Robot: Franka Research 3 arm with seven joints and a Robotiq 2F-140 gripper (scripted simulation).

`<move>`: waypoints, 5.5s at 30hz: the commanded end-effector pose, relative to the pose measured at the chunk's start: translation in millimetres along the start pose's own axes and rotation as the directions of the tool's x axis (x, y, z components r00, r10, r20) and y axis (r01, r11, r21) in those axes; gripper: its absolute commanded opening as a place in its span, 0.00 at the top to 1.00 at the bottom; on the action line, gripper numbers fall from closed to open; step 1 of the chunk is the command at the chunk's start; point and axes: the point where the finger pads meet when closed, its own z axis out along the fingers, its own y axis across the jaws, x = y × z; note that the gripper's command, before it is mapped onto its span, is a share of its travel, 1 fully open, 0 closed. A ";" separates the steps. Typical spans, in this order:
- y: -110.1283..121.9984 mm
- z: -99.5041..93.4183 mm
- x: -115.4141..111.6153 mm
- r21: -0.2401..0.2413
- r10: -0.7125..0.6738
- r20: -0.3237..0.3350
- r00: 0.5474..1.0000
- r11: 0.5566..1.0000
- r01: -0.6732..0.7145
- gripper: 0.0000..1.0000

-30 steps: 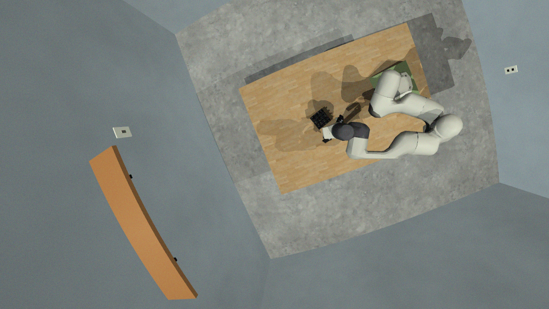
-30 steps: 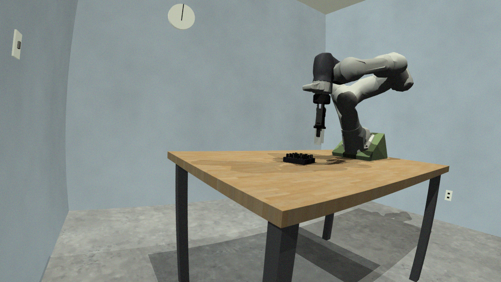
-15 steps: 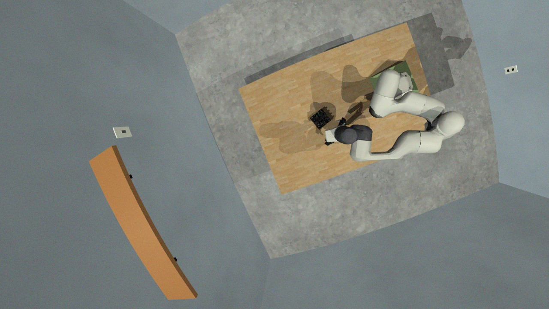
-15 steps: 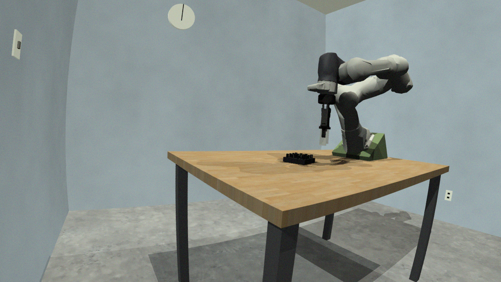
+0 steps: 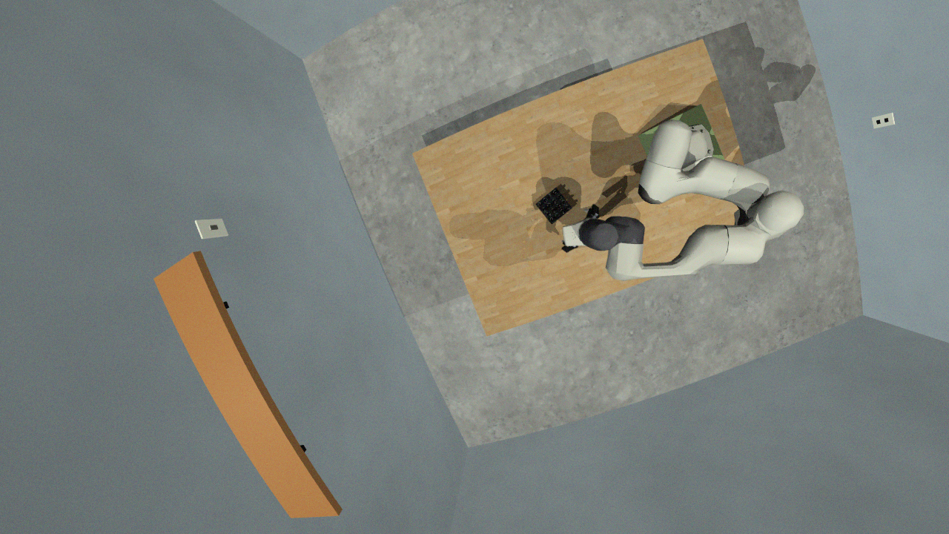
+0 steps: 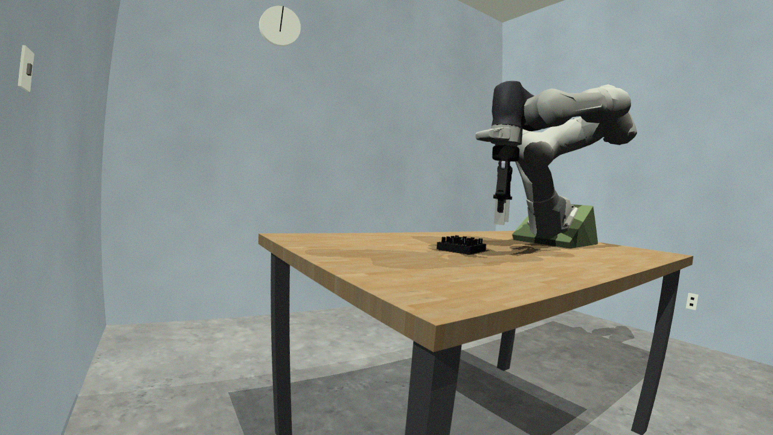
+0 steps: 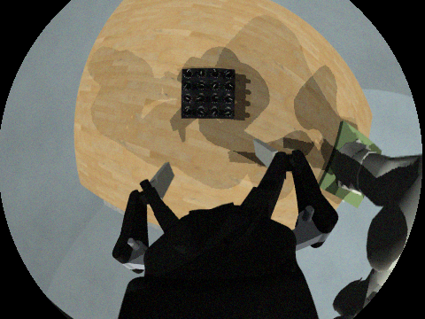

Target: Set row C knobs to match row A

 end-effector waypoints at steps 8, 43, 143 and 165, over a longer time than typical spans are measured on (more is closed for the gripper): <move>-1.4 -0.2 -2.0 0.002 0.010 0.002 1.000 1.000 -0.010 0.00; -1.4 -0.2 -2.0 0.002 0.010 0.002 1.000 1.000 -0.010 0.00; 65.8 -15.2 113.0 0.001 0.238 0.003 0.971 0.971 -0.238 0.88; 65.7 9.2 113.0 0.001 0.238 0.003 0.971 0.971 -0.238 0.88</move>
